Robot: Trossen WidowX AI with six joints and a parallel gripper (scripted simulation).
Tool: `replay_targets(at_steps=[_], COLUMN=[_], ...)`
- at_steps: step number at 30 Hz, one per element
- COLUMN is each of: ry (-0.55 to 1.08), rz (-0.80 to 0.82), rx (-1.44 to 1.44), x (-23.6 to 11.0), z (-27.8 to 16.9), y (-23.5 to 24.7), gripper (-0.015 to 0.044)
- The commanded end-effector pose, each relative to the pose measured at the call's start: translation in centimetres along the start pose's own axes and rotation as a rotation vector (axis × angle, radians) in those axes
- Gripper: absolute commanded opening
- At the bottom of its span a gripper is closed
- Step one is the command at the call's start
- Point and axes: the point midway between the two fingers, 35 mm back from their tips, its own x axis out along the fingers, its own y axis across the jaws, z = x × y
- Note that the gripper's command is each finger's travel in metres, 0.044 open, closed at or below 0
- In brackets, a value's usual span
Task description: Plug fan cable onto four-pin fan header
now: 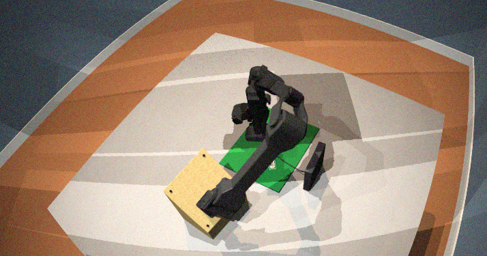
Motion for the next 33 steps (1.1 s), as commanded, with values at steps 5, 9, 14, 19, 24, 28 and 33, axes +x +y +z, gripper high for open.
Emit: replay_targets(at_steps=[5, 9, 14, 19, 24, 28, 33], ry=[-0.005, -0.005, -0.004, -0.004, -0.003, -0.001, 0.000], rz=[0.004, 0.005, 0.005, 0.006, 0.007, 0.007, 0.008], rx=[0.229, 0.365, 0.536, 0.707, 0.878, 1.015, 1.186], x=[-0.2, -0.2, -0.3, -0.3, -0.2, -0.2, -0.1], z=[-1.1, -1.6, -2.2, -2.8, -3.3, -3.7, -4.1], y=[1.5, 2.4, 3.5, 4.6, 5.7, 6.7, 7.8], gripper=[0.0000, 0.0000, 0.0000, 0.0000, 0.0000, 0.0000, 0.0000])
